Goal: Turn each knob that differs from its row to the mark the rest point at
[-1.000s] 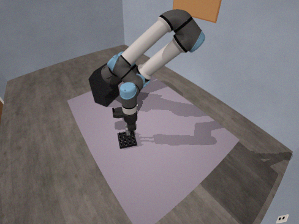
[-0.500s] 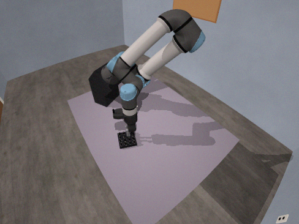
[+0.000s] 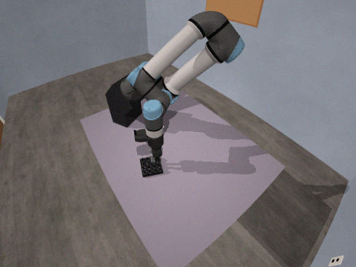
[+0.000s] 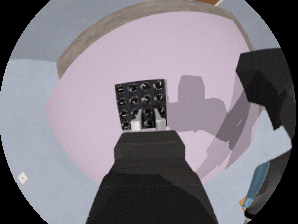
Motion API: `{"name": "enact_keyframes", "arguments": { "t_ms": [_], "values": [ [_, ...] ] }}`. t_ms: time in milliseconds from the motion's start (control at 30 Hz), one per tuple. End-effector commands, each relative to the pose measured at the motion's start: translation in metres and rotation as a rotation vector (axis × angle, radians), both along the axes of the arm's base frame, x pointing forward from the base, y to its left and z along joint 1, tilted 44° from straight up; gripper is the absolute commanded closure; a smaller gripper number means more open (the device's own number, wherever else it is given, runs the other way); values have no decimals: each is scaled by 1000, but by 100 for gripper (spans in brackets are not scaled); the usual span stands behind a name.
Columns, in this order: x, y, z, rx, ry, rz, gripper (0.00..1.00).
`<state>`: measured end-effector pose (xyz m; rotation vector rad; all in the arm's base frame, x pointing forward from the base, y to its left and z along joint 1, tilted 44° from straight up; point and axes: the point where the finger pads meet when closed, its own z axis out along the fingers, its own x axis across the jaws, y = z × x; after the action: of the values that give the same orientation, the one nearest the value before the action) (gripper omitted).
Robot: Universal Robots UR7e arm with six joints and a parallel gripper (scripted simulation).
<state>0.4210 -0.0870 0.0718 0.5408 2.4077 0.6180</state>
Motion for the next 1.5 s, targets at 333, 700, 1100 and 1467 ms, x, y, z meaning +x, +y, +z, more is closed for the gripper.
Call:
{"name": "enact_keyframes", "arguments": {
  "t_ms": [333,700,1100,1467],
  "values": [
    [0,0,0,-1,-1,0,54],
    [0,0,0,-1,-1,0,54],
    [2,1,-2,-1,-1,0,54],
    [7,3,-8,-1,-1,0,54]
  ]
}}
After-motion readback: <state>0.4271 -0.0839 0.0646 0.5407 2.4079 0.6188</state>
